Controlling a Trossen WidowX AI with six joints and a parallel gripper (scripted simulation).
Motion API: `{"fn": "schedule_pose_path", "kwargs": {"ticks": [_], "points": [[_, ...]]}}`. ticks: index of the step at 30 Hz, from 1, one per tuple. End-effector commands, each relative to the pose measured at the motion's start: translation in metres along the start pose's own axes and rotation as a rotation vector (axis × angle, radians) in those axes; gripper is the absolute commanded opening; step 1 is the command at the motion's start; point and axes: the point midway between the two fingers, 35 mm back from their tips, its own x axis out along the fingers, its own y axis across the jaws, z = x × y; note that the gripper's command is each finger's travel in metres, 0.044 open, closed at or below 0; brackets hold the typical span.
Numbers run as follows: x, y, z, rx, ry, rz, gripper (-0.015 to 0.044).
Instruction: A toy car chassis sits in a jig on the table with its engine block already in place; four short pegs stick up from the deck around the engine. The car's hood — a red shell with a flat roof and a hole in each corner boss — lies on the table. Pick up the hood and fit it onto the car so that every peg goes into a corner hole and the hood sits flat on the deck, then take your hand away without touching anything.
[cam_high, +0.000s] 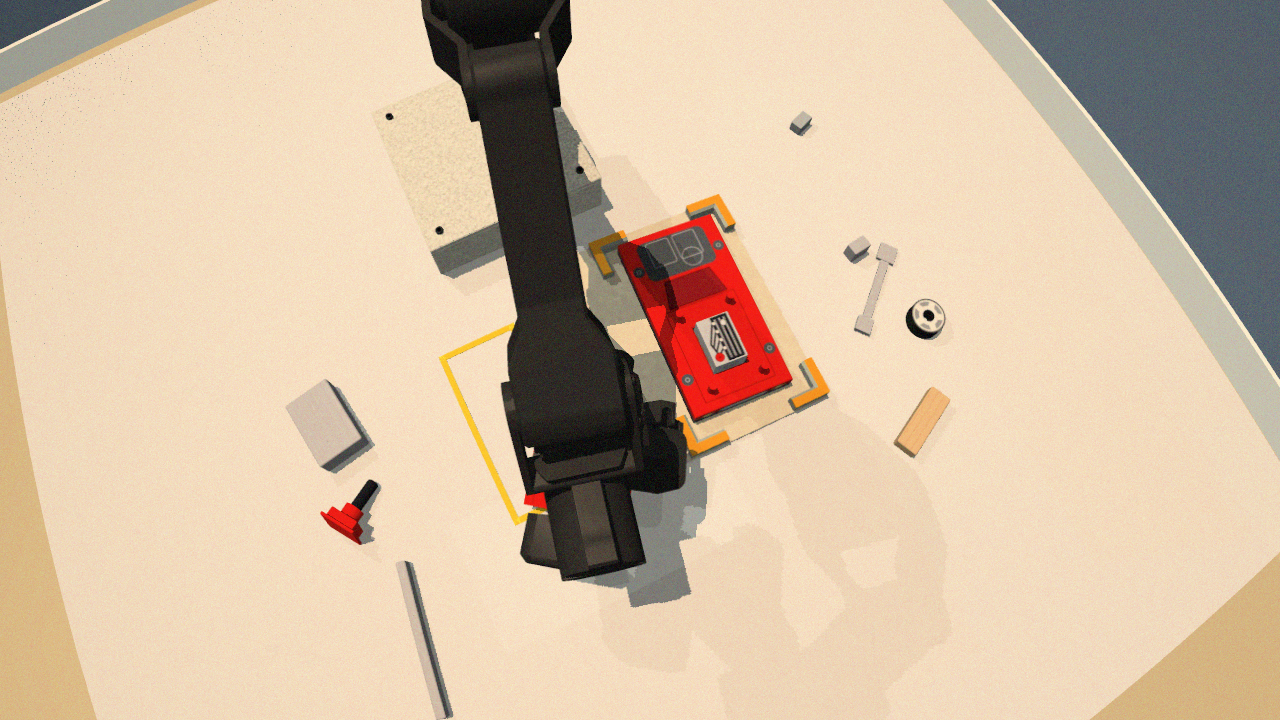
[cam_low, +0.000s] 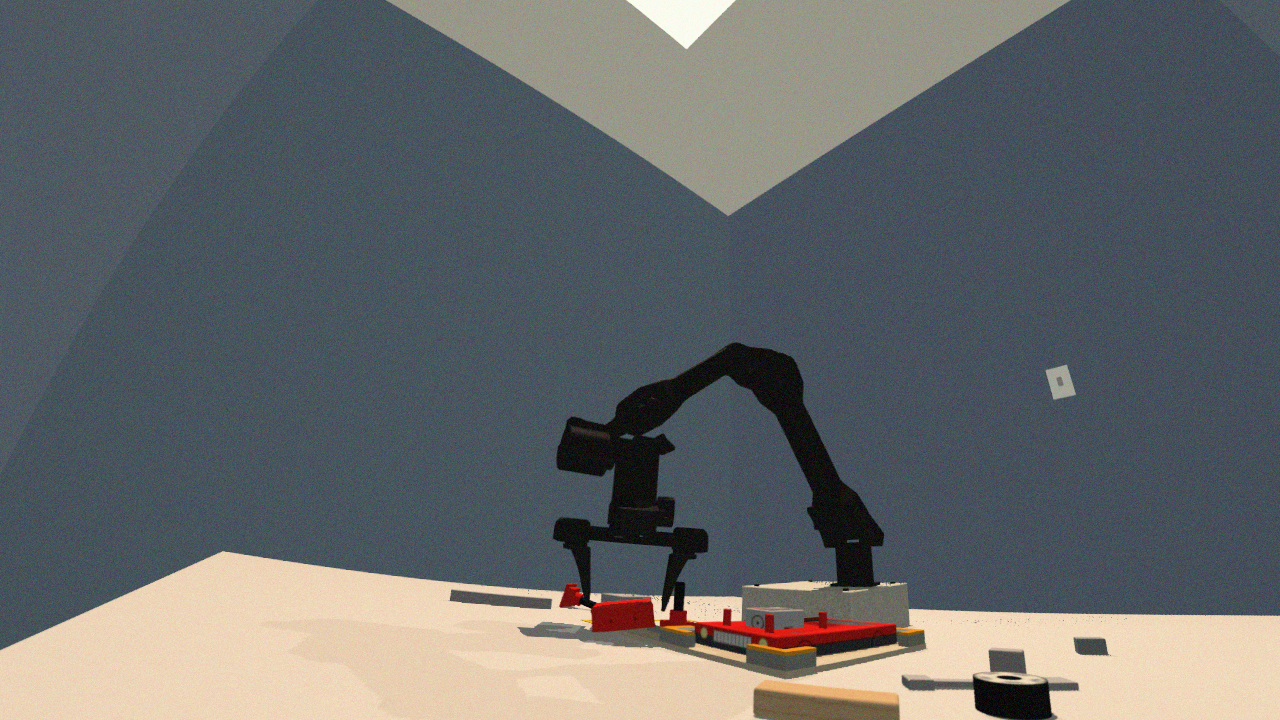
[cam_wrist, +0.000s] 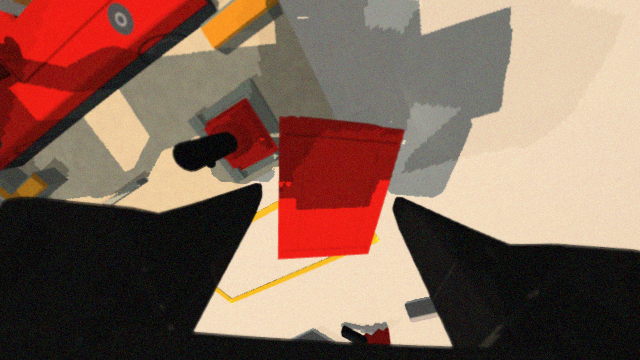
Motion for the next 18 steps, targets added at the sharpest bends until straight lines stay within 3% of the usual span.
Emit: {"fn": "schedule_pose_path", "kwargs": {"ticks": [1, 18], "points": [[0.0027, 0.0007, -0.0007, 0.002, 0.004, 0.001, 0.0440], [0.0111, 0.0008, -0.0008, 0.002, 0.004, 0.001, 0.0440]]}}
